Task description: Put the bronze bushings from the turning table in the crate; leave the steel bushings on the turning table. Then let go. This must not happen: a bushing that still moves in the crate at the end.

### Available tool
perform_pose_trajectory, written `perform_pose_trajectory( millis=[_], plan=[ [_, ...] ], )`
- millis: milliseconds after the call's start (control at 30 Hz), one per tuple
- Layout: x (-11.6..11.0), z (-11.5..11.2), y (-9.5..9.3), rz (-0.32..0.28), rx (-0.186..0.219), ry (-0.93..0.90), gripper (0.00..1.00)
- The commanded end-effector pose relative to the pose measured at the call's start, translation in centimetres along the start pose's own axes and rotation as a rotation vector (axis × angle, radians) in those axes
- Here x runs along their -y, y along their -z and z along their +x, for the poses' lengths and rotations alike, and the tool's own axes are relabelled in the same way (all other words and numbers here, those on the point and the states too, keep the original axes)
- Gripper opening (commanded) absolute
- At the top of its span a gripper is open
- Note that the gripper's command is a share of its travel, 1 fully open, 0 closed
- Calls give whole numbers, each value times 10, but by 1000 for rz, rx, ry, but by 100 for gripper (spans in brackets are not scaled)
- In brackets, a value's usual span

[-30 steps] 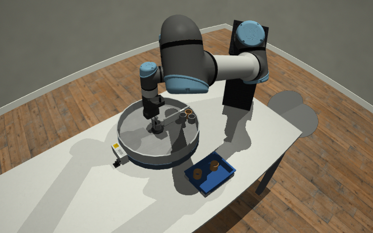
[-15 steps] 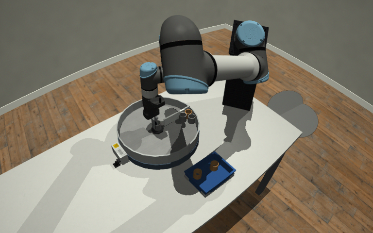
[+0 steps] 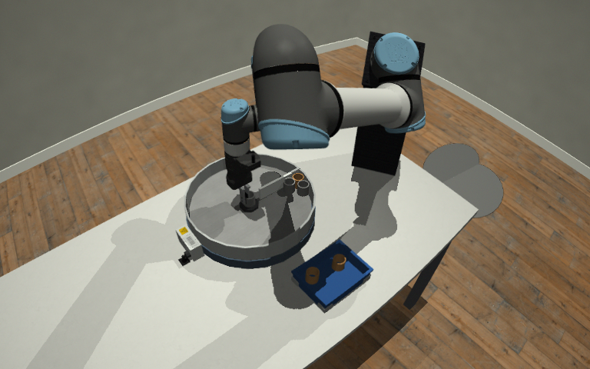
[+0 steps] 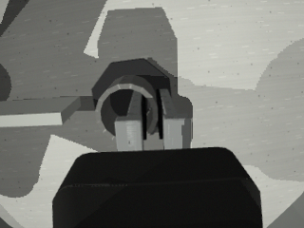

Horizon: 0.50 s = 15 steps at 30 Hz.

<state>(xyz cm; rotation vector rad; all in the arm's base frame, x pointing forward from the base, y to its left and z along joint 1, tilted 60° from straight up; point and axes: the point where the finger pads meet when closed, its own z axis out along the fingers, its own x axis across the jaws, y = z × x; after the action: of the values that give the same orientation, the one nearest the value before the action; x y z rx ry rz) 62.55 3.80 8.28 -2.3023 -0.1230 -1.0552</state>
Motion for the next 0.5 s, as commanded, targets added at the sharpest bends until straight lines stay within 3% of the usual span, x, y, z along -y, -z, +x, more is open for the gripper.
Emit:
perform_pose_trajectory(
  millis=[0, 33, 467],
  plan=[
    [0, 0, 0, -1, -1, 0, 0],
    [0, 0, 0, -1, -1, 0, 47],
    [0, 0, 0, -1, -1, 0, 47]
  ],
)
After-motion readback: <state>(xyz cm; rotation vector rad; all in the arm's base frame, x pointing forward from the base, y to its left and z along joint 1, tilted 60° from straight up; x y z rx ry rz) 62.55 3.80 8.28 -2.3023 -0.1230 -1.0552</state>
